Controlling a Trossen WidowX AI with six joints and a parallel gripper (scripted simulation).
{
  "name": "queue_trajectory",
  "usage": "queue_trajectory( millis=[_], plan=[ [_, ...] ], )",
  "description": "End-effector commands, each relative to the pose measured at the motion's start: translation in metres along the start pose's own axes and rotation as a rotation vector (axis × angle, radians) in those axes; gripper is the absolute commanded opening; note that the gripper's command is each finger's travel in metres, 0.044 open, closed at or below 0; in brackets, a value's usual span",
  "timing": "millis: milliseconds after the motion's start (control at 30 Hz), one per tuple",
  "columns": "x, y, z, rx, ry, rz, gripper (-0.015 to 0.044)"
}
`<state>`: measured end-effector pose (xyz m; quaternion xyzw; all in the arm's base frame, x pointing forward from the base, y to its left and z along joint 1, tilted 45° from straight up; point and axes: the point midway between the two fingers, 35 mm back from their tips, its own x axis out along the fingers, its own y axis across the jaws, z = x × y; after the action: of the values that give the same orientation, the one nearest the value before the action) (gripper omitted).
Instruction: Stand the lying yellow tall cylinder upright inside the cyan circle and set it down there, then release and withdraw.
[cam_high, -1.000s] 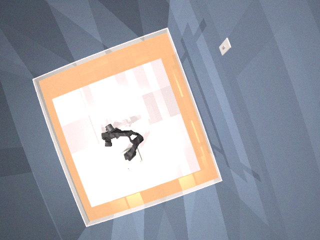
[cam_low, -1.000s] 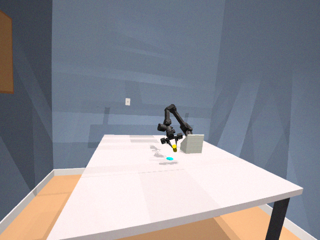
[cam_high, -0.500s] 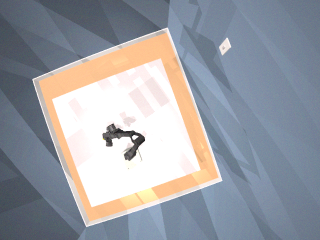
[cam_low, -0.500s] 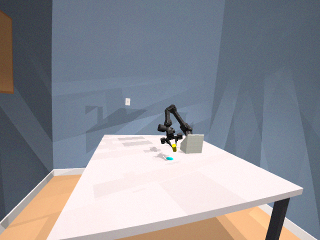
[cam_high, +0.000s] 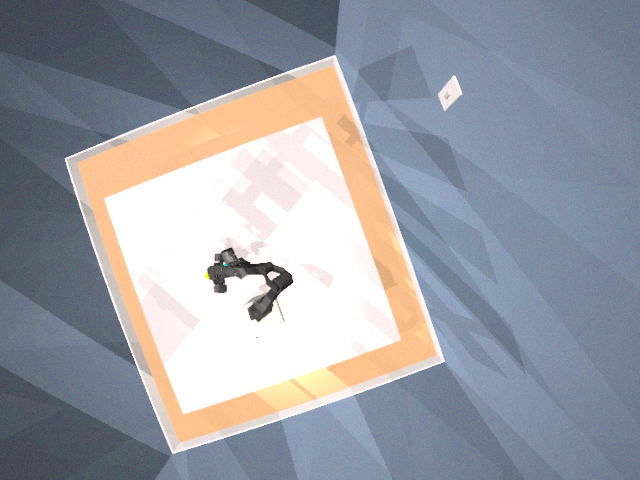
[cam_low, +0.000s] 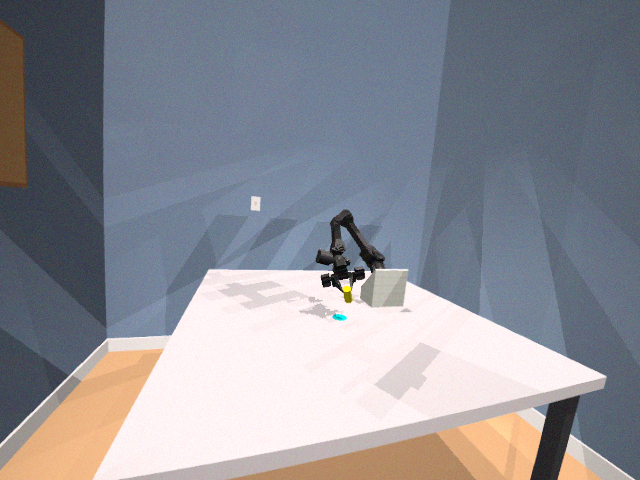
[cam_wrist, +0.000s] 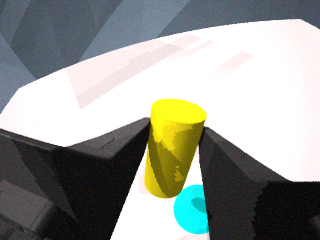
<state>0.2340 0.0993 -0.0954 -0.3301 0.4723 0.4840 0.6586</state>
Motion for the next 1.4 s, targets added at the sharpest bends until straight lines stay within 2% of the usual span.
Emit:
queue_trajectory(
  millis=[0,1367],
  plan=[
    [-0.002,0.0,0.0,-0.012,-0.031,-0.006,0.0105],
    [-0.028,0.001,0.004,-0.148,-0.296,-0.129,0.0105]
  ],
)
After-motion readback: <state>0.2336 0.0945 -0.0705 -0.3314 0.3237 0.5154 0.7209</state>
